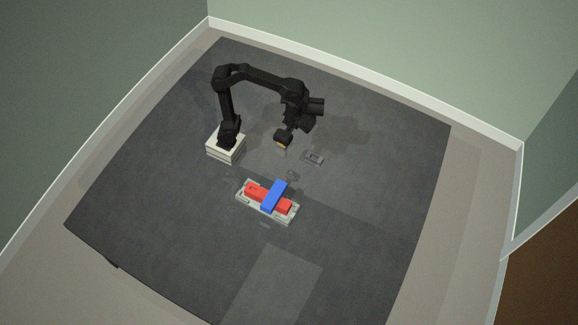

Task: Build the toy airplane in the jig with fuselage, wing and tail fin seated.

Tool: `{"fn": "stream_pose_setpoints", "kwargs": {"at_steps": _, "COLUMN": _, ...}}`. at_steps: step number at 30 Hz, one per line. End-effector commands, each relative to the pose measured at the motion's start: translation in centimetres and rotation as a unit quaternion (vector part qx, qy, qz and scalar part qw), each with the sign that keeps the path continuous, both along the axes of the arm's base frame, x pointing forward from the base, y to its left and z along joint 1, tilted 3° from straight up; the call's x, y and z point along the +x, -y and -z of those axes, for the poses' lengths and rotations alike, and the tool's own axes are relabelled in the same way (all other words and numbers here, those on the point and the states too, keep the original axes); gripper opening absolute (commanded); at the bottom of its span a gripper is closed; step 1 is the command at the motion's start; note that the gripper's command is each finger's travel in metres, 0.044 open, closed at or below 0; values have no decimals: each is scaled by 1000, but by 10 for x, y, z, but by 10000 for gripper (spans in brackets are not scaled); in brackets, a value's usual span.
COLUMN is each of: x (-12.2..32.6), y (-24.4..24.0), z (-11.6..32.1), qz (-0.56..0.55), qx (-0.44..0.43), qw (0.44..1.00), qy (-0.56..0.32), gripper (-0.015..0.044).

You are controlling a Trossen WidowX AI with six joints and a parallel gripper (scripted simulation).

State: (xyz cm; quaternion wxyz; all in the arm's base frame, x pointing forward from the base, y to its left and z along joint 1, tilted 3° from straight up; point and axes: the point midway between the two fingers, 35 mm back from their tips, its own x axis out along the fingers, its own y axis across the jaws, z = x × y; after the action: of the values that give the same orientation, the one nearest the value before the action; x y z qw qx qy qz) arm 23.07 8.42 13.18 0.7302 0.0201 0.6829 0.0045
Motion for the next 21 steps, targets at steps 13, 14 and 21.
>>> {"fn": "stream_pose_setpoints", "kwargs": {"at_steps": 13, "x": -48, "y": -51, "z": 39, "qz": 25, "qx": 1, "qw": 1000, "qy": 0, "gripper": 440}}
{"fn": "stream_pose_setpoints", "kwargs": {"at_steps": 14, "x": -48, "y": -51, "z": 51, "qz": 25, "qx": 1, "qw": 1000, "qy": 0, "gripper": 440}}
{"fn": "stream_pose_setpoints", "kwargs": {"at_steps": 21, "x": -48, "y": -50, "z": 61, "qz": 25, "qx": 1, "qw": 1000, "qy": 0, "gripper": 440}}
